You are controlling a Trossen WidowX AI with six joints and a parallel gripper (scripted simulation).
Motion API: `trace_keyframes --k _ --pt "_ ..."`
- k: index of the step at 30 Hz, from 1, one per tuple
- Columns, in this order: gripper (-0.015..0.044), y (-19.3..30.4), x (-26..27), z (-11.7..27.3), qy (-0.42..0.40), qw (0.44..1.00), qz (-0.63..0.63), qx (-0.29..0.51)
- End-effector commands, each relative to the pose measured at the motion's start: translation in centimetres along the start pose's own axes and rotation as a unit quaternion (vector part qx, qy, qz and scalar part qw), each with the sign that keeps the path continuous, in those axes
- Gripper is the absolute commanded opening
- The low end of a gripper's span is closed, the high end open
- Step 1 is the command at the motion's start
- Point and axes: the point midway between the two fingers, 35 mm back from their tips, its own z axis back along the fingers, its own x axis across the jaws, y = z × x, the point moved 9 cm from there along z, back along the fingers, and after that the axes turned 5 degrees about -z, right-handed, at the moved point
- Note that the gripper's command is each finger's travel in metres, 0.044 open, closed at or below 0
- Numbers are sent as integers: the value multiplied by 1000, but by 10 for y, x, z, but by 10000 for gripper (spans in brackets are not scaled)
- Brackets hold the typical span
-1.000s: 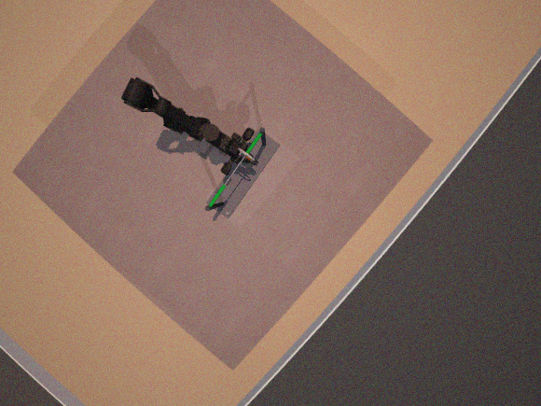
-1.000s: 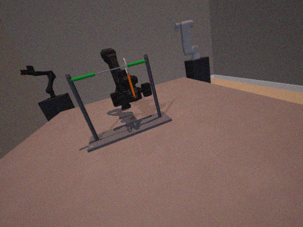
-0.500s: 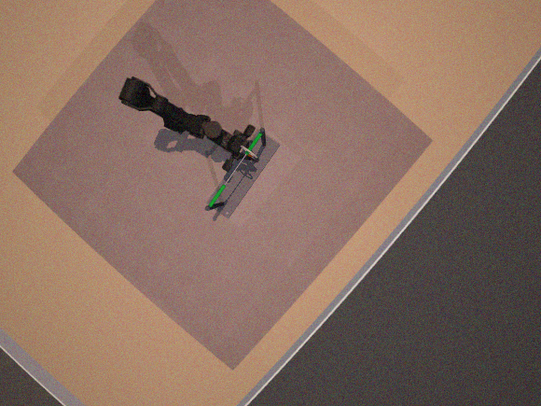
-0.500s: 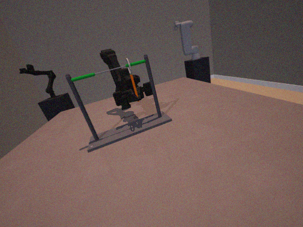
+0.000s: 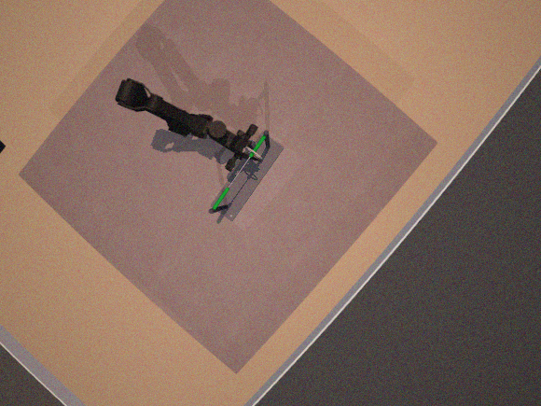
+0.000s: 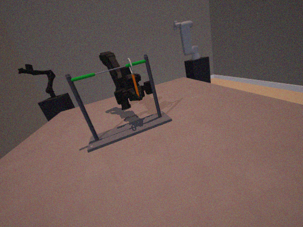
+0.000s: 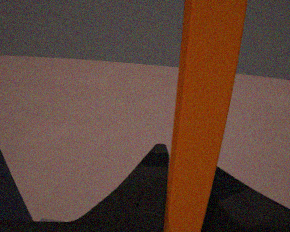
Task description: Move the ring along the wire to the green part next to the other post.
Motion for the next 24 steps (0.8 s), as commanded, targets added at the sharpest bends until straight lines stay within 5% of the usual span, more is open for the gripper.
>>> trace_keyframes --k 1,24 --pt "-150 4 0 1 2 1000 -2 8" --pt "-150 11 1 3 2 1000 -2 21"
